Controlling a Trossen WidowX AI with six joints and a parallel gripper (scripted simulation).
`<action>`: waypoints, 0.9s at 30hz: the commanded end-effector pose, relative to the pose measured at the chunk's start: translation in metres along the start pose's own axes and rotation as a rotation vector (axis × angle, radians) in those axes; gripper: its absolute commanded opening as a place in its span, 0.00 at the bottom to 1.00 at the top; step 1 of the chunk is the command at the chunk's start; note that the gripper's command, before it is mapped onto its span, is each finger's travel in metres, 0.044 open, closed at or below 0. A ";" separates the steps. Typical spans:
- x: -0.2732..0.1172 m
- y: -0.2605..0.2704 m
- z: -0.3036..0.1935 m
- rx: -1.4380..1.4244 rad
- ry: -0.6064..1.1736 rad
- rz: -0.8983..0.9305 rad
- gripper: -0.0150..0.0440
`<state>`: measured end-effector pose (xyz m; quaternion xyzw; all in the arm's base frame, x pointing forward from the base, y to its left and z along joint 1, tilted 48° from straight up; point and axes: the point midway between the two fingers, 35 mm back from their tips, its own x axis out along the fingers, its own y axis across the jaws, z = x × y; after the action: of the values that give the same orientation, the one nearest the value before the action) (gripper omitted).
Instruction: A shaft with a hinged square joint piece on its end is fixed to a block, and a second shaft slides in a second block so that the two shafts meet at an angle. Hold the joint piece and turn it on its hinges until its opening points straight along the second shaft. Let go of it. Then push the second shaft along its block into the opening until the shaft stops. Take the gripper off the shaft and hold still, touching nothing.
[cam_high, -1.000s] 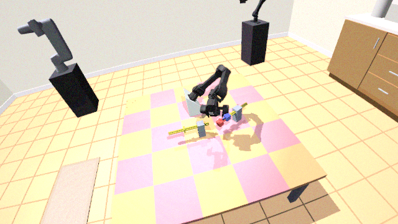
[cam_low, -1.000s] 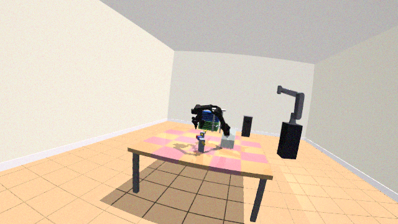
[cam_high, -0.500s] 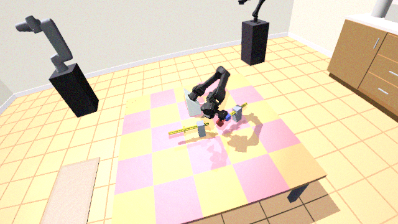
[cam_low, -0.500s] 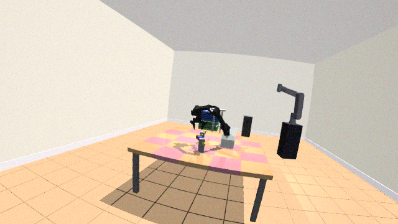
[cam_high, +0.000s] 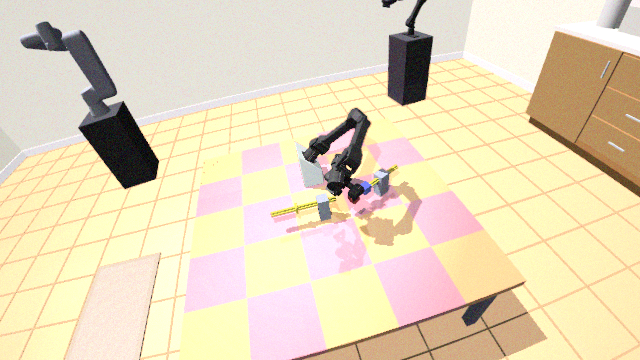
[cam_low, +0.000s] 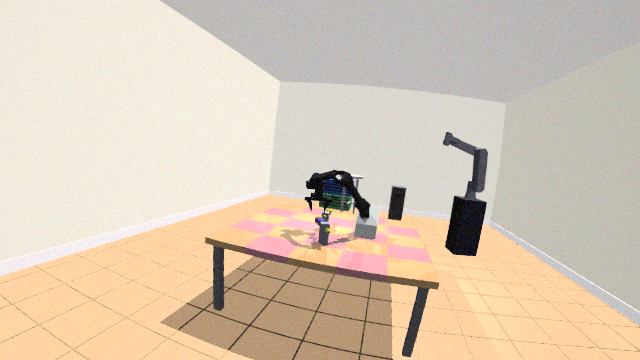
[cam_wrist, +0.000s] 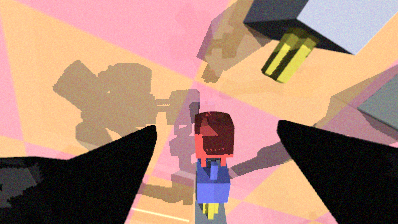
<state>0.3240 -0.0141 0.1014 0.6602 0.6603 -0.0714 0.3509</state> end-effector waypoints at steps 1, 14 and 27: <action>0.020 0.000 0.003 0.004 0.004 -0.001 1.00; 0.060 -0.001 -0.002 0.003 0.011 0.001 1.00; 0.071 -0.001 -0.023 0.004 0.012 0.001 1.00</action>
<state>0.3235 0.0525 0.0800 0.6607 0.6617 -0.0685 0.3477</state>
